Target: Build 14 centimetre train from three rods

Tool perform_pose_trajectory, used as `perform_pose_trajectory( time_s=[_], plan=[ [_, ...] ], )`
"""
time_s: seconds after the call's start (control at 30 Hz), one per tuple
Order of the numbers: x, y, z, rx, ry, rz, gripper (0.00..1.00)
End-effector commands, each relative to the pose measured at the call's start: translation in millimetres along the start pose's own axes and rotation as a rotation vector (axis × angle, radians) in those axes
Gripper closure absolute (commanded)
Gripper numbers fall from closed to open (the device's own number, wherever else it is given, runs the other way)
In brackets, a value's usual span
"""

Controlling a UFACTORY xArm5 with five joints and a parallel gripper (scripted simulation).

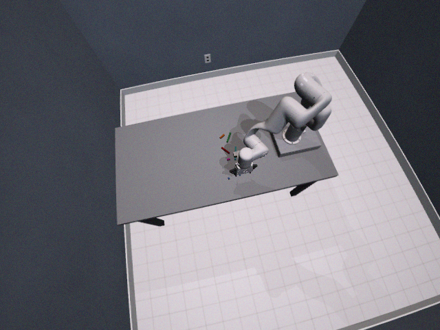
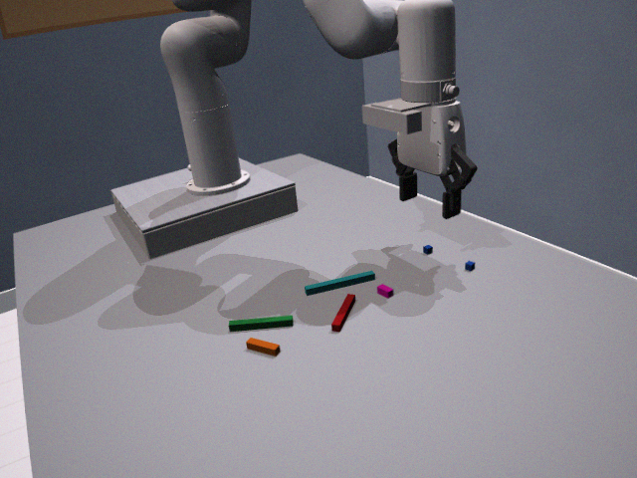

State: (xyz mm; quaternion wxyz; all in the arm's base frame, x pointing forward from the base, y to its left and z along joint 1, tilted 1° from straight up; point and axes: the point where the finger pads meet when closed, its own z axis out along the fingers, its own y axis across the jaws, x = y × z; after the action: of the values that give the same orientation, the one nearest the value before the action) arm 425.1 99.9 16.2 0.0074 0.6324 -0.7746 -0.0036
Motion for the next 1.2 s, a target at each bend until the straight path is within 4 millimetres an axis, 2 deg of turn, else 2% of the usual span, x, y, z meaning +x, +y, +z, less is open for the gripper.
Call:
perform_pose_trajectory(
  time_s=[0.0,0.47,0.5,0.57,0.63,0.87,0.93,0.97,1.17],
  plan=[
    [-0.6,-1.2,-1.2,0.003,-0.002,0.0,0.0],
    [0.7,-1.6,-1.3,0.003,-0.002,0.0,0.0],
    [8.6,-3.4,-1.4,0.003,-0.002,0.0,0.0],
    [42.9,-9.6,-1.9,0.004,-0.003,0.0,0.0],
    [55.8,-11.2,-2.1,0.004,-0.003,0.0,0.0],
    [124.1,-12.7,-2.7,0.004,-0.005,0.0,0.0],
    [124.1,-12.7,-2.7,0.004,-0.005,0.0,0.0],
    [151.6,-10.0,-2.7,0.005,-0.006,0.0,0.0],
    [197.1,-1.2,-2.7,0.005,-0.007,0.001,0.0]
  ],
)
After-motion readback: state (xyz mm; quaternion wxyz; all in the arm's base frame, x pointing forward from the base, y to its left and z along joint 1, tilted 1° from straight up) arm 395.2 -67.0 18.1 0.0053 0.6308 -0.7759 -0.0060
